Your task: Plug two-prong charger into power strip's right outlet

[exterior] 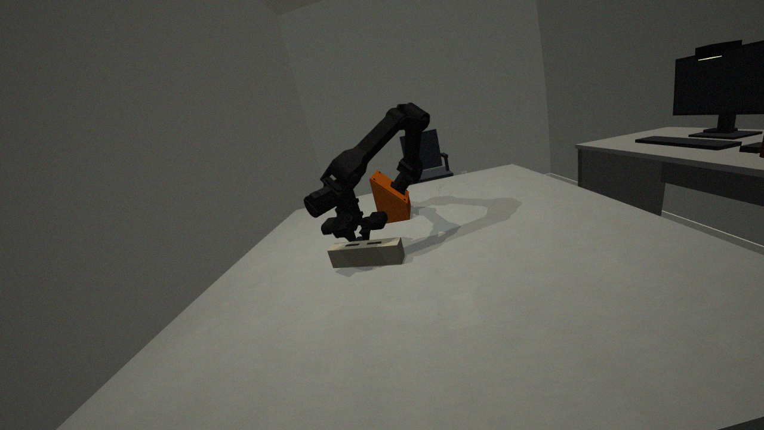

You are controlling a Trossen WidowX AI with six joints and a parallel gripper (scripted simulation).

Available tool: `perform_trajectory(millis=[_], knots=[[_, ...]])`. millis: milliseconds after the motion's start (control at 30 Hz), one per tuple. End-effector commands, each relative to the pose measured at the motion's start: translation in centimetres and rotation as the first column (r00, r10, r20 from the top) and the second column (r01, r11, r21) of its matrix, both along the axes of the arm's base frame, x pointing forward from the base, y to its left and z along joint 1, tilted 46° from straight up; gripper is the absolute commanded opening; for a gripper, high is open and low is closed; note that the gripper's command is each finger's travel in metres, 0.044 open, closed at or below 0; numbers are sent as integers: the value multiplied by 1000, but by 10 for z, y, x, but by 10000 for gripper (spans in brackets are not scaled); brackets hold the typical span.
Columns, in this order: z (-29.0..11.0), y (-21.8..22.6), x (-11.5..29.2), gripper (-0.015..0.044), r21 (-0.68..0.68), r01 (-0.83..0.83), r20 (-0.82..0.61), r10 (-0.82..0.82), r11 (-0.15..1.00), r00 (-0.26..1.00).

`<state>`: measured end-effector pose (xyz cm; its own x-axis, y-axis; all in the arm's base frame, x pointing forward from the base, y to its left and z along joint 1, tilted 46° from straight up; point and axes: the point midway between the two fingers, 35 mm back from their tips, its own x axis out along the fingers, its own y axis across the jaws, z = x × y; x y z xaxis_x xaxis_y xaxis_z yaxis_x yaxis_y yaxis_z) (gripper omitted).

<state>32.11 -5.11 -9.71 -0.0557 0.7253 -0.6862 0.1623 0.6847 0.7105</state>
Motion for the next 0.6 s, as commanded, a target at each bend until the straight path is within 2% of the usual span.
perform_trajectory(millis=[0,567], knots=[[3,-4,7,0,-3,8,23,-8,1000,1000],[1,-2,8,0,-3,8,23,-8,1000,1000]])
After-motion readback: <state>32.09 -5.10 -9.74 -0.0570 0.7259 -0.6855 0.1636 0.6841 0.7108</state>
